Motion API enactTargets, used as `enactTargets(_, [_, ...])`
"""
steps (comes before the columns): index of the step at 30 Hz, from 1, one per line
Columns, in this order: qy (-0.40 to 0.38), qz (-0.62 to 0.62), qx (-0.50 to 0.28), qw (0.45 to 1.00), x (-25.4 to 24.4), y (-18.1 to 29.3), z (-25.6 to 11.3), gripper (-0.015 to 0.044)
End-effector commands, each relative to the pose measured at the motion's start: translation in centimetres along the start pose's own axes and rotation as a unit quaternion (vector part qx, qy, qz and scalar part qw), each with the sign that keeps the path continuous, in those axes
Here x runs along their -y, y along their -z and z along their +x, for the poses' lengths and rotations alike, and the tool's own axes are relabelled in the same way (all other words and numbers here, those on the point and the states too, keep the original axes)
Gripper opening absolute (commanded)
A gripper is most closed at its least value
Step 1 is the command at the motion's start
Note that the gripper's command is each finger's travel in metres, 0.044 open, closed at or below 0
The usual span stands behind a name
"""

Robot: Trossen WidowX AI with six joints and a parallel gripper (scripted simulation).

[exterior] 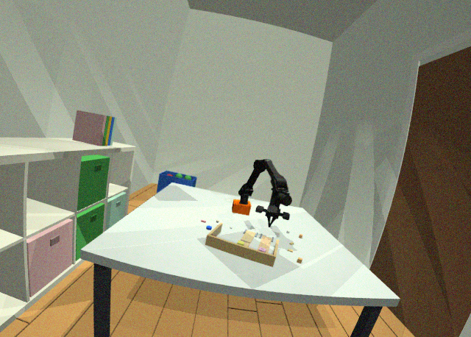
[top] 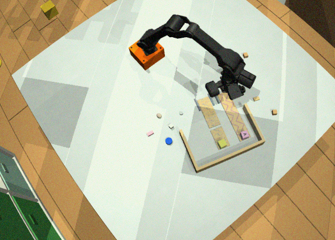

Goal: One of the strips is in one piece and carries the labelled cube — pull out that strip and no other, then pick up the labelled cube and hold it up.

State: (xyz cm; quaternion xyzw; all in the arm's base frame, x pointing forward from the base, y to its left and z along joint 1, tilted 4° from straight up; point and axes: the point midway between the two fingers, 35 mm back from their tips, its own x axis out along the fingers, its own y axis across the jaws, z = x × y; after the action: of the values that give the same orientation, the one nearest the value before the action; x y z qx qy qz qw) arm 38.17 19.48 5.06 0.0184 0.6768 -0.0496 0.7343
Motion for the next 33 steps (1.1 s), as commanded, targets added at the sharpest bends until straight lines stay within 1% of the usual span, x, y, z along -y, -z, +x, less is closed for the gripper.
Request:
enactTargets(1, [0.004,0.008,-0.010,1.000,-0.4,-0.1,0.3,0.0000])
enactTargets(33, [0.004,0.008,-0.010,1.000,-0.4,0.1,5.3,0.0000])
